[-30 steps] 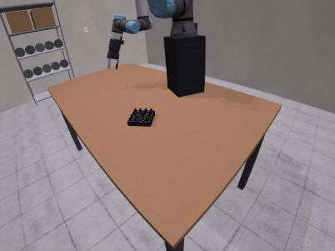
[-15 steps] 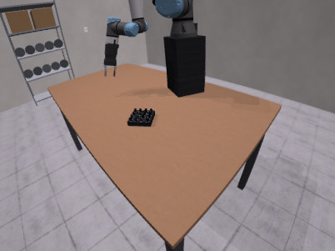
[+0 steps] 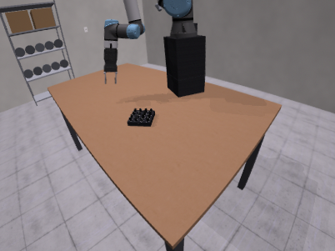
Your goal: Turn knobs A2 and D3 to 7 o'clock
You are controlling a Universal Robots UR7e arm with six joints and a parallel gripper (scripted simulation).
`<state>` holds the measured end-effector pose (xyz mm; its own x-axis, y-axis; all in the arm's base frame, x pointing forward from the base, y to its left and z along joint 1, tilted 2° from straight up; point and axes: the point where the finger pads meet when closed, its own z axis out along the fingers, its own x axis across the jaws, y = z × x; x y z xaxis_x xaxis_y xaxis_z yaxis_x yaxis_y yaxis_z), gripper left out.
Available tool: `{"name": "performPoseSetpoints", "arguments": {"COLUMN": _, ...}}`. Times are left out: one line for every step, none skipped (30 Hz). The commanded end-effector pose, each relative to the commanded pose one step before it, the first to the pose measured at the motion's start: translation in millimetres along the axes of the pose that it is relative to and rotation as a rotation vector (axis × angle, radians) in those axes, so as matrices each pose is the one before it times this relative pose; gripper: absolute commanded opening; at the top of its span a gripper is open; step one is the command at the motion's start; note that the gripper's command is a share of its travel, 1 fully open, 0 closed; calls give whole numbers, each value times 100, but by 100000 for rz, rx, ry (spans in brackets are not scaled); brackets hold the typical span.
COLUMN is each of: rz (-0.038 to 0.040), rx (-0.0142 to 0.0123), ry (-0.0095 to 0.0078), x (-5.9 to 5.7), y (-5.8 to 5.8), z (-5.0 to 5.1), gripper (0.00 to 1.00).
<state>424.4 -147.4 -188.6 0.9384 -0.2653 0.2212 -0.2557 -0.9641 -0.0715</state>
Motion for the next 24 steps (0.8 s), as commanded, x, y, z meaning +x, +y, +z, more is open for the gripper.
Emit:
{"name": "performPoseSetpoints", "arguments": {"rz": 7457, "rx": -159, "ry": -3282, "x": -464, "y": -4220, "z": 941, "gripper": 100}}
{"name": "performPoseSetpoints", "arguments": {"rz": 0, "rx": 0, "ry": 0, "x": 0, "y": 0, "z": 0, "gripper": 100}}
{"name": "performPoseSetpoints", "arguments": {"rz": 1866, "rx": 23, "ry": -874, "x": -361, "y": -1068, "z": 220, "gripper": 100}}
{"name": "performPoseSetpoints", "arguments": {"rz": 1842, "rx": -31, "ry": -854, "x": -402, "y": -1033, "z": 214, "gripper": 100}}
{"name": "performPoseSetpoints", "arguments": {"rz": 0, "rx": 0, "ry": 0, "x": 0, "y": 0, "z": 0, "gripper": 100}}
{"name": "performPoseSetpoints", "arguments": {"rz": 0, "rx": 0, "ry": 0, "x": 0, "y": 0, "z": 0, "gripper": 100}}
{"name": "performPoseSetpoints", "arguments": {"rz": 1816, "rx": -83, "ry": -831, "x": -439, "y": -996, "z": 208, "gripper": 100}}
{"name": "performPoseSetpoints", "arguments": {"rz": 1787, "rx": -131, "ry": -805, "x": -472, "y": -956, "z": 202, "gripper": 100}}
{"name": "performPoseSetpoints", "arguments": {"rz": 0, "rx": 0, "ry": 0, "x": 0, "y": 0, "z": 0, "gripper": 100}}
{"name": "performPoseSetpoints", "arguments": {"rz": 1757, "rx": -176, "ry": -775, "x": -502, "y": -915, "z": 196, "gripper": 100}}
{"name": "performPoseSetpoints", "arguments": {"rz": 1725, "rx": -217, "ry": -743, "x": -528, "y": -872, "z": 189, "gripper": 100}}
{"name": "performPoseSetpoints", "arguments": {"rz": 0, "rx": 0, "ry": 0, "x": 0, "y": 0, "z": 0, "gripper": 100}}
{"name": "performPoseSetpoints", "arguments": {"rz": 1691, "rx": -255, "ry": -708, "x": -551, "y": -828, "z": 183, "gripper": 100}}
{"name": "performPoseSetpoints", "arguments": {"rz": 0, "rx": 0, "ry": 0, "x": 0, "y": 0, "z": 0, "gripper": 100}}
{"name": "performPoseSetpoints", "arguments": {"rz": 1655, "rx": -288, "ry": -672, "x": -570, "y": -784, "z": 176, "gripper": 100}}
{"name": "performPoseSetpoints", "arguments": {"rz": 1617, "rx": -318, "ry": -634, "x": -585, "y": -739, "z": 170, "gripper": 100}}
{"name": "performPoseSetpoints", "arguments": {"rz": 0, "rx": 0, "ry": 0, "x": 0, "y": 0, "z": 0, "gripper": 100}}
{"name": "performPoseSetpoints", "arguments": {"rz": 1578, "rx": -344, "ry": -595, "x": -596, "y": -695, "z": 163, "gripper": 100}}
{"name": "performPoseSetpoints", "arguments": {"rz": 1537, "rx": -365, "ry": -556, "x": -604, "y": -650, "z": 156, "gripper": 100}}
{"name": "performPoseSetpoints", "arguments": {"rz": 0, "rx": 0, "ry": 0, "x": 0, "y": 0, "z": 0, "gripper": 100}}
{"name": "performPoseSetpoints", "arguments": {"rz": 1494, "rx": -383, "ry": -517, "x": -609, "y": -607, "z": 150, "gripper": 100}}
{"name": "performPoseSetpoints", "arguments": {"rz": 0, "rx": 0, "ry": 0, "x": 0, "y": 0, "z": 0, "gripper": 100}}
{"name": "performPoseSetpoints", "arguments": {"rz": 0, "rx": 0, "ry": 0, "x": 0, "y": 0, "z": 0, "gripper": 100}}
{"name": "performPoseSetpoints", "arguments": {"rz": 1450, "rx": -397, "ry": -477, "x": -610, "y": -564, "z": 143, "gripper": 100}}
